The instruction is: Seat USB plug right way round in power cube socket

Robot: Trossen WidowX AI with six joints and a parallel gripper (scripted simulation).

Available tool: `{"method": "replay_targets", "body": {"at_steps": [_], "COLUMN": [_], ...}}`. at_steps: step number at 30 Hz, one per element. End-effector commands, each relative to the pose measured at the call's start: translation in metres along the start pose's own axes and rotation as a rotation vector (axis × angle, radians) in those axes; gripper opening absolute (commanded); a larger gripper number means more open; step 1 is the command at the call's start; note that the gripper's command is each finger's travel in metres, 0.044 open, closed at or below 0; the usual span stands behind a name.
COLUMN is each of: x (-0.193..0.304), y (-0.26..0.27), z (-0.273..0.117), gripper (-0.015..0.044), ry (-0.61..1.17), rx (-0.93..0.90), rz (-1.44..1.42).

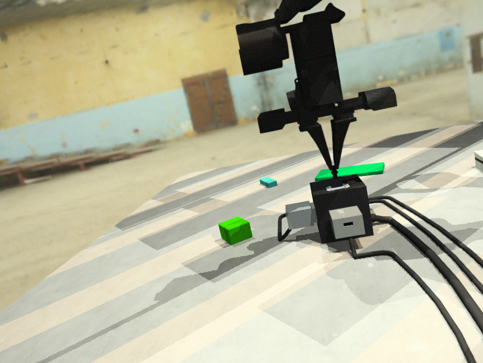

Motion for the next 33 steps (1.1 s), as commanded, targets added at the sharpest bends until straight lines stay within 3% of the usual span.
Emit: {"method": "replay_targets", "body": {"at_steps": [1,12,16,33], "x": [-0.0001,-0.0001,0.0,0.0], "y": [-0.0002,-0.0002,0.0,0.0], "z": [0.0025,0.0025,0.0001,0.0001], "gripper": [0.0,0.0,0.0095,0.0095], "ry": [0.002,0.002,0.0,0.0], "rx": [0.004,0.004,0.0,0.0], "rz": [0.0,0.0,0.0,0.0]}}
Point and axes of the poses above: the point midway between the two fingers, 35 mm back from their tips, its own z axis out along the fingers, its own y axis across the jaws, x = y × z, the point moved 9 cm from there along -z, back along the fingers, and after that the axes turned 11 degrees about -z, right-handed, at the moved point
